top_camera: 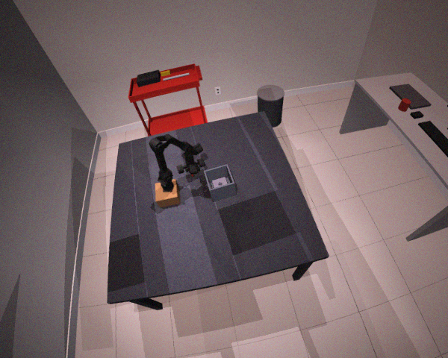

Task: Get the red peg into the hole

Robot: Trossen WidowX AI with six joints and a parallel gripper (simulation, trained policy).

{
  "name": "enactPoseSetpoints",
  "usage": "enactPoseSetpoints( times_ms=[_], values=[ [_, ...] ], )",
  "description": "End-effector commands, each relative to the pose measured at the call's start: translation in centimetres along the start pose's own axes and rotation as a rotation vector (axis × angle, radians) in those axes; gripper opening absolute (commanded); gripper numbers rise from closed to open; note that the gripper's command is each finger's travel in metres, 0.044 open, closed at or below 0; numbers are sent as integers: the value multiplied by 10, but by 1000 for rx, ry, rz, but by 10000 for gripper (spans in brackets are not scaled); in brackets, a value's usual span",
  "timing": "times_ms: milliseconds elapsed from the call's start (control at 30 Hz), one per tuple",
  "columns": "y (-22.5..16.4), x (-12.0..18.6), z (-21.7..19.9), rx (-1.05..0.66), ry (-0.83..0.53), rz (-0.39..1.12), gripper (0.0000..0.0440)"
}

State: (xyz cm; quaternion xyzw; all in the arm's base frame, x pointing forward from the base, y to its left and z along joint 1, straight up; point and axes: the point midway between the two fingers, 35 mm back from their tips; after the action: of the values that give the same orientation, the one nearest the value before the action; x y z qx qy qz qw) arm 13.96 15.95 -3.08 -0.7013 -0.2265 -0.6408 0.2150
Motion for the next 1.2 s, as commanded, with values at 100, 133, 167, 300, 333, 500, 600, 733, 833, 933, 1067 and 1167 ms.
enactPoseSetpoints(
  times_ms=[100, 133, 167, 300, 333, 500, 600, 733, 833, 933, 1067, 1167],
  values=[
    [-5, 6, 13, -4, 43, 18, 17],
    [-6, 7, 15, -7, 51, 21, 15],
    [-7, 9, 17, -10, 58, 24, 13],
    [-10, 17, 25, -21, 87, 36, 3],
    [-10, 19, 27, -24, 95, 39, 1],
    [-13, 31, 38, -34, 137, 53, 0],
    [-15, 40, 44, -37, 165, 61, 0],
    [-16, 53, 54, -38, 205, 70, 0],
    [-17, 64, 61, -36, 237, 75, 0],
    [-16, 76, 68, -34, 271, 77, 0],
    [-12, 94, 77, -29, 316, 71, 0],
    [-8, 107, 83, -25, 349, 63, 0]
  ],
)
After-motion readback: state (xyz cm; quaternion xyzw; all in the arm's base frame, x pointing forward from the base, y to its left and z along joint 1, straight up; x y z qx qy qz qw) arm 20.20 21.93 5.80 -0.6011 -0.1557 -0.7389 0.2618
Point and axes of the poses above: the point midway between the two fingers, 35 mm back from their tips, its own x axis back along the fingers, its own z axis across the jaws, y = z × x, and after that the axes turned 14 degrees about x, right-handed
